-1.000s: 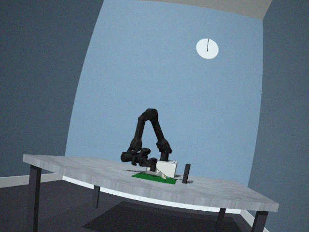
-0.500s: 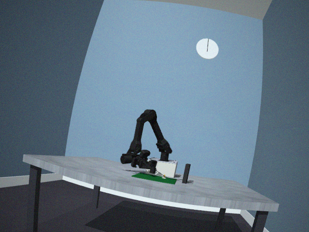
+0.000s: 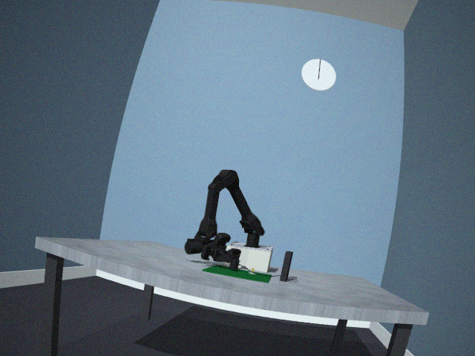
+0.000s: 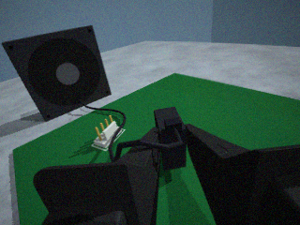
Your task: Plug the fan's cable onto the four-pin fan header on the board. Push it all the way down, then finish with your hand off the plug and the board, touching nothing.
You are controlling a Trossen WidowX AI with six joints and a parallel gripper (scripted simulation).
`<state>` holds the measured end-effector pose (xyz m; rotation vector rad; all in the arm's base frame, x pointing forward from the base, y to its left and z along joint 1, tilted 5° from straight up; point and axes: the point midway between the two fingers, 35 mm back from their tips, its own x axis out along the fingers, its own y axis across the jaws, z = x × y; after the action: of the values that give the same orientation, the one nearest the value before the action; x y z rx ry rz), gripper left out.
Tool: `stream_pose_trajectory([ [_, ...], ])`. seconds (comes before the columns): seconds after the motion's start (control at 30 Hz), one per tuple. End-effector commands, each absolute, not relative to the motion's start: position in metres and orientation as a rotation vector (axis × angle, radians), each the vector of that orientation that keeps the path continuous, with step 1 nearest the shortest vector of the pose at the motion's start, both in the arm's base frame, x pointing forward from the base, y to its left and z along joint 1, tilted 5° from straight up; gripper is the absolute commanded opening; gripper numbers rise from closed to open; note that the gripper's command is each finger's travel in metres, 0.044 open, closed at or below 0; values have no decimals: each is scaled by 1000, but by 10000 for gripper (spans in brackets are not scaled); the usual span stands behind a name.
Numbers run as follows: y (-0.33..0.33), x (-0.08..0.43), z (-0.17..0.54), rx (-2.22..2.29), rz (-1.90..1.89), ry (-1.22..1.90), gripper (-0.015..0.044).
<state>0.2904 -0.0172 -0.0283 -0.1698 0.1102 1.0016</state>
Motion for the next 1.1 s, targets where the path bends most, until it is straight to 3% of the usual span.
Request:
stream_pose_trajectory([
  [0.0,-17,291,-32,-166,1002,114,0],
  [1.07,-17,291,-35,-170,1002,110,0],
])
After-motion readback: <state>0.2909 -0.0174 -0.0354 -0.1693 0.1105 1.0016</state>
